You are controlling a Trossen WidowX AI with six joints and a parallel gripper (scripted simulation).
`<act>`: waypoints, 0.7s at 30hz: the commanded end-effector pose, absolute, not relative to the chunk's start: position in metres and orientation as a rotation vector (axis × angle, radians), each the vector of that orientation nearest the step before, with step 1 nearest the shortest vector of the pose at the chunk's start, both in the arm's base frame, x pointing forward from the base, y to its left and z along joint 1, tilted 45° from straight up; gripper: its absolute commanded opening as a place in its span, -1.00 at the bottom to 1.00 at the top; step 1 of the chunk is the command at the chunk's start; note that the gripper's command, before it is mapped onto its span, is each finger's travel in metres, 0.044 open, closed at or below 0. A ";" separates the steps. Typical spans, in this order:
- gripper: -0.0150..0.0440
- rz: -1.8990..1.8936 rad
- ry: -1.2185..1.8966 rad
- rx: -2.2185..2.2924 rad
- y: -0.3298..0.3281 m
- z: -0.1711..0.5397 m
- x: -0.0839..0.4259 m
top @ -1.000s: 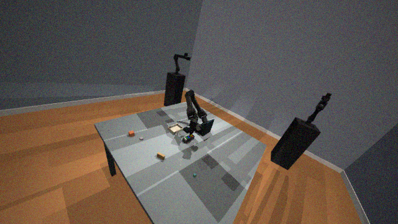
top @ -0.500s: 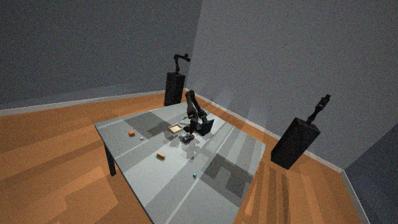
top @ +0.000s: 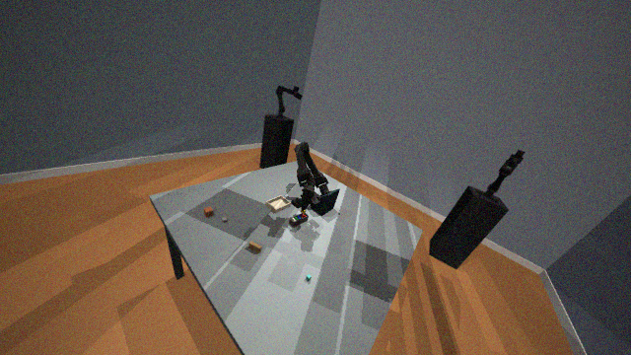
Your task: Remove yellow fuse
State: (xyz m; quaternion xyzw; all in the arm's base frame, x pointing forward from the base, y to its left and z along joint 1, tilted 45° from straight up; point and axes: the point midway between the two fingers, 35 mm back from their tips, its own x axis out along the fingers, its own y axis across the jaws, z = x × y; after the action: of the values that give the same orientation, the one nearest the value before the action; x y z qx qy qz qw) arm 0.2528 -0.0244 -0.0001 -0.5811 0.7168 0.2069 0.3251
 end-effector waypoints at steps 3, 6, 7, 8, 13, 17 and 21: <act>-0.49 0.539 1.868 -1.519 -0.016 0.007 0.256; -0.49 0.539 1.868 -1.519 -0.015 0.009 0.256; -0.49 0.539 1.868 -1.519 -0.015 0.009 0.256; -0.49 0.539 1.868 -1.519 -0.015 0.009 0.256; -0.49 0.550 1.860 -1.514 -0.030 0.024 0.263; -0.49 0.557 1.853 -1.510 -0.048 0.042 0.268; -0.49 0.560 1.848 -1.509 -0.068 0.061 0.271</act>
State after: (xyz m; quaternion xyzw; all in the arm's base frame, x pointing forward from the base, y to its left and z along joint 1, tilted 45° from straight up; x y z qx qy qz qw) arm 0.2676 -0.0566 0.0471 -0.5773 0.7121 0.2175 0.3352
